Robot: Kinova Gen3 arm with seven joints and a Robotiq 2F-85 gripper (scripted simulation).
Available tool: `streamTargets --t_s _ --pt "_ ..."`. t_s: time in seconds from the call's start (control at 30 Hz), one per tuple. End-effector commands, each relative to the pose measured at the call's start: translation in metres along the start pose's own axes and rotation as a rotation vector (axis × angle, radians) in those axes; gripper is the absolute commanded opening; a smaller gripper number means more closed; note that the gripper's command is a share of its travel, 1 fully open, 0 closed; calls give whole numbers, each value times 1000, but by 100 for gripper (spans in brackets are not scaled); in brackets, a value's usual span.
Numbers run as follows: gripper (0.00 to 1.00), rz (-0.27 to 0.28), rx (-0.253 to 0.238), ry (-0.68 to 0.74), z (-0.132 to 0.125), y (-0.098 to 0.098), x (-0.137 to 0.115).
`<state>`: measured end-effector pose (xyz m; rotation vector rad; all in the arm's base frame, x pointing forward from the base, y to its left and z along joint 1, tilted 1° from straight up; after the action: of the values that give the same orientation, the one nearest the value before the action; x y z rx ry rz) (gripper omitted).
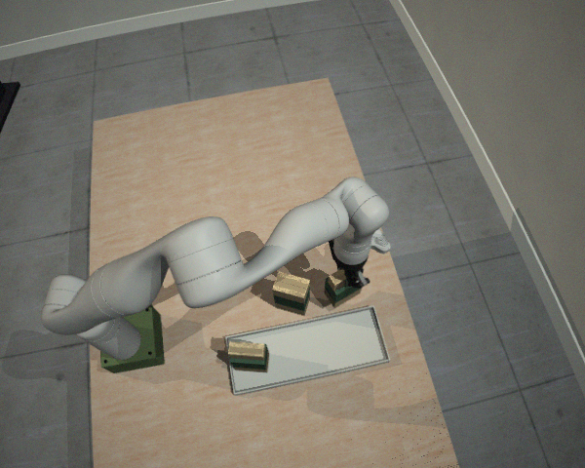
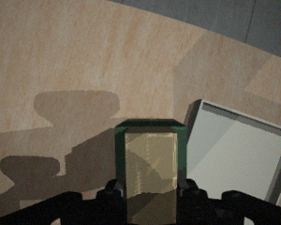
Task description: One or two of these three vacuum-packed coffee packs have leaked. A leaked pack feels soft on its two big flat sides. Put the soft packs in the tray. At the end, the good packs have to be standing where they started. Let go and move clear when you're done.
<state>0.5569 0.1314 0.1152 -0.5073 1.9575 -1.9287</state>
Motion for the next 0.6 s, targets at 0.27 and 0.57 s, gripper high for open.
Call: streamTargets --t_s 0.27,0.57 --pt "26 2 2 16 62 -2 18" --pt "26 2 2 16 106 -2 32"
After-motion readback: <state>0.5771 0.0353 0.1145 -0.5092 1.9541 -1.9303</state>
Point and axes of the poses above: the point where the finger pads meet when closed, its own y axis out along the fingers, its own z axis across the jaws, x = y × z, the point moved 2 cm from there along -y, back along the fingers, and after that the axes turned 1 degree about y, right-handed, at the moved point
